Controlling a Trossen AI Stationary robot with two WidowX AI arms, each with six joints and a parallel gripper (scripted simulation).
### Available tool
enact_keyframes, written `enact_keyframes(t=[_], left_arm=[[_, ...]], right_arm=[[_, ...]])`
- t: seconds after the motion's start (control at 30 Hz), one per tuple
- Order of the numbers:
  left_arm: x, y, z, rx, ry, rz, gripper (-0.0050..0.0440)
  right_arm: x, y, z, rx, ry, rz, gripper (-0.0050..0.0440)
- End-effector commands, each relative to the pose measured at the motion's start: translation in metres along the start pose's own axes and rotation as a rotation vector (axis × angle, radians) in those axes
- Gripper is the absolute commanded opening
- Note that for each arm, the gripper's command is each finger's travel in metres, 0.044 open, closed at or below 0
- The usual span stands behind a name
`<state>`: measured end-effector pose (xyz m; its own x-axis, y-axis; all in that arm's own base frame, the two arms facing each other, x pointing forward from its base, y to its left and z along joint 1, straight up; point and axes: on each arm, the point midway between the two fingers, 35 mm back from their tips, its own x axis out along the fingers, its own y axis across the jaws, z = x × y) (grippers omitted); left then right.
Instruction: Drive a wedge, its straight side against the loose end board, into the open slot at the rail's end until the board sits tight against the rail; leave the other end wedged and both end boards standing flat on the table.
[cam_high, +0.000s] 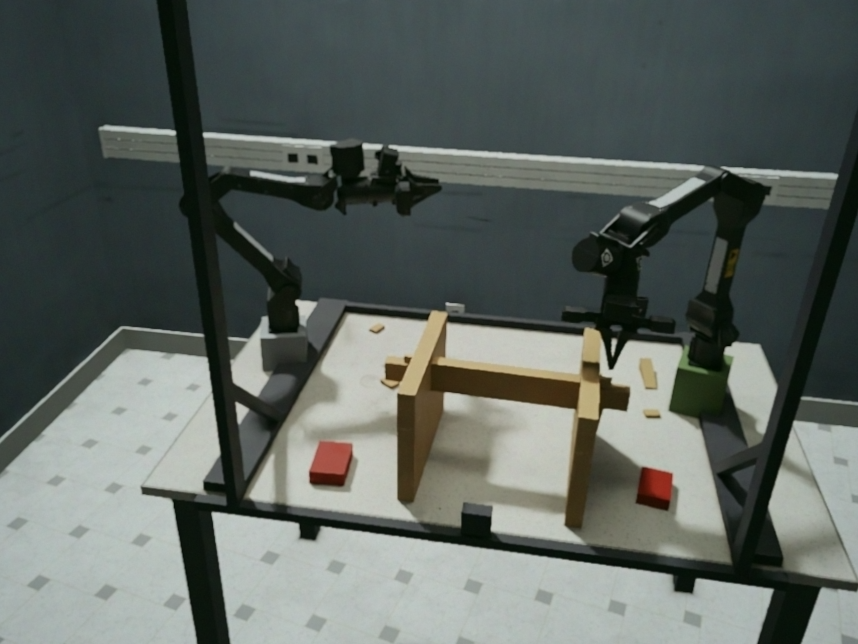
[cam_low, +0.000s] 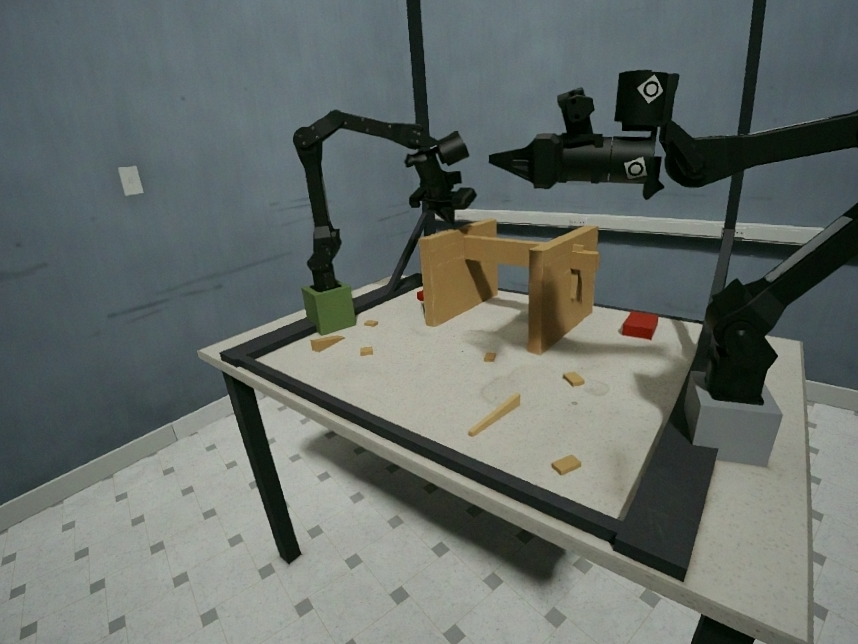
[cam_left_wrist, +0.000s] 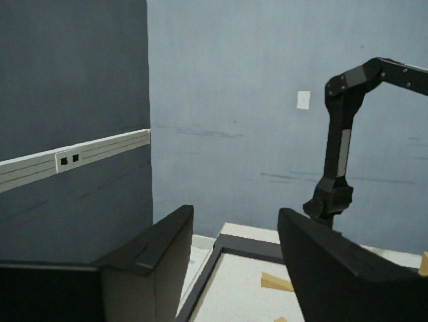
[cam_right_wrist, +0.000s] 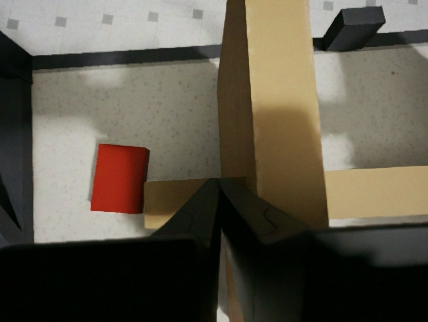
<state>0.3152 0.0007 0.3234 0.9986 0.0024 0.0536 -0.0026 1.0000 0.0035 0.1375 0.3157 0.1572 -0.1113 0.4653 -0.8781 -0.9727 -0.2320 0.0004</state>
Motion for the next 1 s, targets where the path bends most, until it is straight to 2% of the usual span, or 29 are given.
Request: enact_keyframes(t=[0.0, 0.97], left_arm=[[-0.002, 0.000, 0.005, -0.005, -0.013, 0.000, 0.0175], [-0.002, 0.000, 0.005, -0.005, -0.013, 0.000, 0.0175]], right_arm=[[0.001, 0.001, 0.000, -0.001, -0.006, 0.001, -0.0050], [0.016, 0.000, -0.009, -0.002, -0.006, 0.000, -0.0050]])
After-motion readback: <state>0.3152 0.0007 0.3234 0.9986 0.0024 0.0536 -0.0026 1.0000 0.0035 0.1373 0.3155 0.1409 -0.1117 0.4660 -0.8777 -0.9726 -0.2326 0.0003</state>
